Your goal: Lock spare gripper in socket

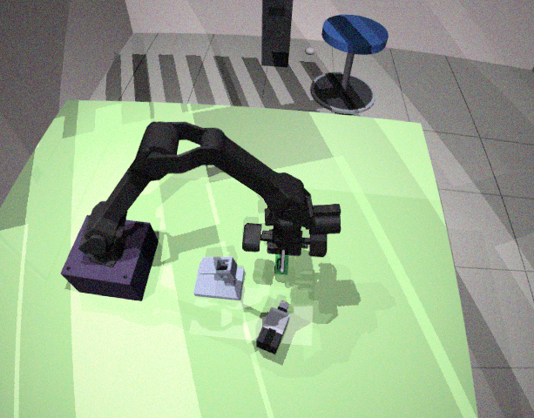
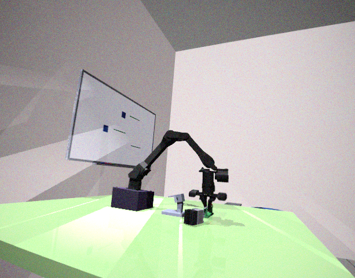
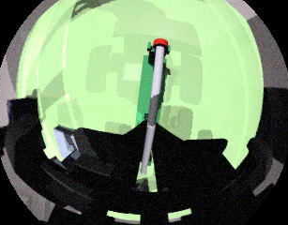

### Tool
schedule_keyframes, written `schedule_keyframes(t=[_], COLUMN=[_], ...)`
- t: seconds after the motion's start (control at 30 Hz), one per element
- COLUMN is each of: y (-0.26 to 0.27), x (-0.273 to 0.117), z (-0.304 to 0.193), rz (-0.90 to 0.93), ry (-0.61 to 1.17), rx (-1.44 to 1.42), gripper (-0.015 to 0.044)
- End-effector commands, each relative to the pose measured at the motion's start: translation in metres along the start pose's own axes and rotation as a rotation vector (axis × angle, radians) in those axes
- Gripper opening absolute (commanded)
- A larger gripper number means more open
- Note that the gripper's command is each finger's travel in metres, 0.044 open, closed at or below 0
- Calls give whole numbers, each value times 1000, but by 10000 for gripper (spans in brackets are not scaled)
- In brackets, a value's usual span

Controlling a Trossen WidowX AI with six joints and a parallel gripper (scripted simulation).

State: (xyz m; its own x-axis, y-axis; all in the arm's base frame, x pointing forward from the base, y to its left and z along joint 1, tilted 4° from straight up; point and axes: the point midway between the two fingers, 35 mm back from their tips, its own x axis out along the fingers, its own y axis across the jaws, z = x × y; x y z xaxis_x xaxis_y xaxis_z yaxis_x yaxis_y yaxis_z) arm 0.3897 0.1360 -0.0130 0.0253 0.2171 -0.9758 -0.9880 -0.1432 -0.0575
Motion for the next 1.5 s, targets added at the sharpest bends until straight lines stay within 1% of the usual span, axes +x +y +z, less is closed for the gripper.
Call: schedule_keyframes(t=[0.0, 0.47, 0.87, 1.03, 1.47], y=[1, 0, 0, 2, 6], x=[4, 0, 0, -13, -34], z=[-1, 0, 0, 2, 4], rz=[9, 0, 0, 7, 31], ry=[1, 0, 0, 1, 4], rx=[1, 0, 0, 2, 11], gripper=[0, 0, 315, 440, 440])
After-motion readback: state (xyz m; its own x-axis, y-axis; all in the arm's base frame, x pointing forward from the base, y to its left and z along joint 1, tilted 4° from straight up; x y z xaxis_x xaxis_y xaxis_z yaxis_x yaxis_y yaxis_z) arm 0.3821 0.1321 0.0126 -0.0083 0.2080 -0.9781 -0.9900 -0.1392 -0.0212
